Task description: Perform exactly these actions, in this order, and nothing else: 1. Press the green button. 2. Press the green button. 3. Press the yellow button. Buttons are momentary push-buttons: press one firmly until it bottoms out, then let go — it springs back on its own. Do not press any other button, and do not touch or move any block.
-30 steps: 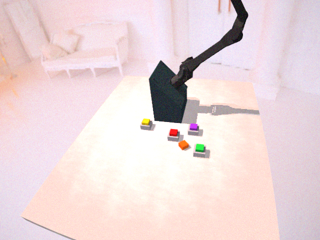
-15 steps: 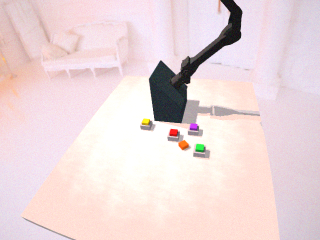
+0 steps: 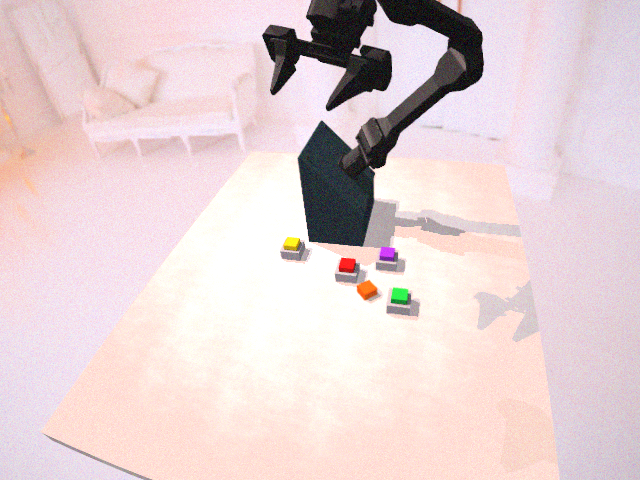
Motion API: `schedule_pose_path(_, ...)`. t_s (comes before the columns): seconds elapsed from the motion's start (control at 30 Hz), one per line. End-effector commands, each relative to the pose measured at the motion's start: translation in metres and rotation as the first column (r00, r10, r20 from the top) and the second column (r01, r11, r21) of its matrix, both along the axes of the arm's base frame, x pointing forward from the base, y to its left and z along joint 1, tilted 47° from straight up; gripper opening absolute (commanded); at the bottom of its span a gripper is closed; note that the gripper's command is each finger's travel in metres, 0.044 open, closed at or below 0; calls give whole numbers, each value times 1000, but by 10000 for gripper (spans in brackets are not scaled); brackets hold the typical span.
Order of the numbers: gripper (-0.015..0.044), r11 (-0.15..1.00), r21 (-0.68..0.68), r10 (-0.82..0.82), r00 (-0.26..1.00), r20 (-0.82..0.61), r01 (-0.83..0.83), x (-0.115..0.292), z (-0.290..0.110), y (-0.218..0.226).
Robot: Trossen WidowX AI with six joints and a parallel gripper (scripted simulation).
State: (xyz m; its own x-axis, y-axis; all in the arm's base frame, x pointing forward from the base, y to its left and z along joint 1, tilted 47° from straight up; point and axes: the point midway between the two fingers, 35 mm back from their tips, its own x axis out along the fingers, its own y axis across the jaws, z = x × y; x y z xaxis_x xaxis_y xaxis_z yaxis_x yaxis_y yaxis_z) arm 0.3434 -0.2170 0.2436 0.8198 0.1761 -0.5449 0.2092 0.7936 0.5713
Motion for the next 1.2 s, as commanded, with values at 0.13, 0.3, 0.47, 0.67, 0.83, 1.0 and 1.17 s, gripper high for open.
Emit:
schedule_pose_path(0.13, 400, 936, 185, 328, 931, -162, -298, 24, -54, 131)
schedule_pose_path(0.3, 400, 847, 294, 517, 817, -257, -443, 13, -81, 211)
schedule_pose_path(0.47, 400, 729, 403, 682, 643, -349, -554, -19, -106, 287)
schedule_pose_path(0.67, 400, 661, 458, 750, 530, -394, -595, -43, -117, 322)
schedule_pose_path(0.83, 321, 662, 456, 750, 530, -396, -595, -42, -133, 339)
schedule_pose_path(1.0, 190, 660, 459, 751, 531, -392, -595, -43, -158, 368)
schedule_pose_path(1.17, 59, 660, 459, 751, 531, -392, -595, -43, -158, 368)
